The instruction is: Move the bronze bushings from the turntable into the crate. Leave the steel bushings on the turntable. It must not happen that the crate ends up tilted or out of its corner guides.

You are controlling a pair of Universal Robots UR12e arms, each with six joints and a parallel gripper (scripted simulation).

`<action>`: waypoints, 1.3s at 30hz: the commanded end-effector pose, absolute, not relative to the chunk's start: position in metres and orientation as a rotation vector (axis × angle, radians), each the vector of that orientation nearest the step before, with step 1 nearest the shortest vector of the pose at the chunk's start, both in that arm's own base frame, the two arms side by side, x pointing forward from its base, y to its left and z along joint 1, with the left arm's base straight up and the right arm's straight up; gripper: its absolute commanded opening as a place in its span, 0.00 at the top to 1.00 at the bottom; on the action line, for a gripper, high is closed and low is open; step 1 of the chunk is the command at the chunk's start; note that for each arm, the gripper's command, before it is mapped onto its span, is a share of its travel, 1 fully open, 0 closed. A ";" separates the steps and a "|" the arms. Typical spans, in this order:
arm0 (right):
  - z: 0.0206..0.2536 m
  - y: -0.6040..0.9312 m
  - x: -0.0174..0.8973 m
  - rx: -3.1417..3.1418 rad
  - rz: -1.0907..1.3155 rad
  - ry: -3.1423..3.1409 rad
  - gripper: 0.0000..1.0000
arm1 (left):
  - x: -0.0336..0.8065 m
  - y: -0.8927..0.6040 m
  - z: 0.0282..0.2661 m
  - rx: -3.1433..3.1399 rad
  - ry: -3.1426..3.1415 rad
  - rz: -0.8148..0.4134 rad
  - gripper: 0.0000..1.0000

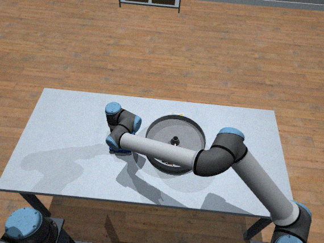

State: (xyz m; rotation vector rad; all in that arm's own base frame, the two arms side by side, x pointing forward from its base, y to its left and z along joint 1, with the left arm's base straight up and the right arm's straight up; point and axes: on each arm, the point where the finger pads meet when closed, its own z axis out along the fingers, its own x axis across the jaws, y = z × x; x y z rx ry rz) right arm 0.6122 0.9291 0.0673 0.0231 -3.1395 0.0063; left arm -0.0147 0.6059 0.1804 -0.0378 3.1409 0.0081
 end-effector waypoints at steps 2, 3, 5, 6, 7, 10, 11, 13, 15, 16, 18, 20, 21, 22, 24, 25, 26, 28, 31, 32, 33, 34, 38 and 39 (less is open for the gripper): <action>0.060 0.931 0.610 0.024 0.002 -3.141 1.00 | -0.016 0.604 0.177 -0.043 3.141 0.000 0.00; 0.058 0.931 0.610 0.024 0.003 -3.141 1.00 | -0.016 0.604 0.177 -0.043 3.141 0.000 0.00; 0.055 0.931 0.610 0.025 0.003 -3.141 1.00 | -0.016 0.604 0.177 -0.043 3.141 0.000 0.00; 0.053 0.931 0.610 0.025 0.003 -3.141 1.00 | -0.016 0.604 0.177 -0.043 3.141 0.000 0.00; 0.052 0.931 0.610 0.025 0.003 -3.141 1.00 | -0.016 0.604 0.177 -0.043 3.141 0.000 0.00; 0.048 0.931 0.610 0.025 0.003 -3.141 1.00 | -0.016 0.604 0.177 -0.043 3.141 0.000 0.00; 0.048 0.931 0.610 0.025 0.002 -3.141 1.00 | -0.016 0.604 0.177 -0.043 3.141 0.000 0.00; 0.047 0.931 0.610 0.025 0.000 -3.141 1.00 | -0.016 0.604 0.177 -0.043 3.141 0.000 0.00; 0.047 0.931 0.610 0.025 0.000 -3.141 1.00 | -0.016 0.604 0.177 -0.043 3.141 0.000 0.00; 0.050 0.932 0.611 0.025 -0.004 -3.143 1.00 | -0.016 0.604 0.177 -0.043 3.141 0.000 0.00; 0.050 0.932 0.611 0.025 -0.005 -3.143 1.00 | -0.016 0.604 0.177 -0.043 3.141 0.000 0.00; 0.049 0.932 0.611 0.025 -0.004 -3.143 1.00 | -0.016 0.604 0.177 -0.043 3.141 0.000 0.00; 0.049 0.932 0.611 0.025 -0.004 -3.143 1.00 | -0.016 0.604 0.177 -0.043 3.141 0.000 0.00; 0.049 0.932 0.611 0.025 -0.004 -3.143 1.00 | -0.016 0.604 0.177 -0.043 3.141 0.000 0.00; 0.049 0.932 0.611 0.025 -0.004 -3.142 1.00 | -0.016 0.604 0.177 -0.043 3.141 0.000 0.00; 0.049 0.932 0.611 0.025 -0.004 -3.142 1.00 | -0.016 0.604 0.177 -0.043 3.141 0.000 0.00; 0.049 0.932 0.611 0.025 -0.004 -3.142 1.00 | -0.016 0.604 0.177 -0.043 3.141 0.000 0.00; 0.049 0.932 0.611 0.025 -0.004 -3.142 1.00 | -0.016 0.604 0.177 -0.043 3.141 0.000 0.00; 0.049 0.932 0.611 0.025 -0.004 -3.142 1.00 | -0.016 0.604 0.177 -0.043 3.141 0.000 0.00; 0.049 0.932 0.611 0.025 -0.004 -3.142 1.00 | -0.016 0.604 0.177 -0.043 3.141 0.000 0.00; 0.049 0.932 0.611 0.025 -0.004 -3.142 1.00 | -0.016 0.604 0.177 -0.043 3.141 0.000 0.00; 0.049 0.932 0.611 0.025 -0.004 -3.142 1.00 | -0.016 0.604 0.177 -0.043 3.141 0.000 0.00; 0.049 0.932 0.611 0.025 -0.004 -3.142 1.00 | -0.016 0.604 0.177 -0.043 3.141 0.000 0.00; 0.049 0.932 0.611 0.025 -0.004 -3.142 1.00 | -0.016 0.604 0.177 -0.043 3.141 0.000 0.00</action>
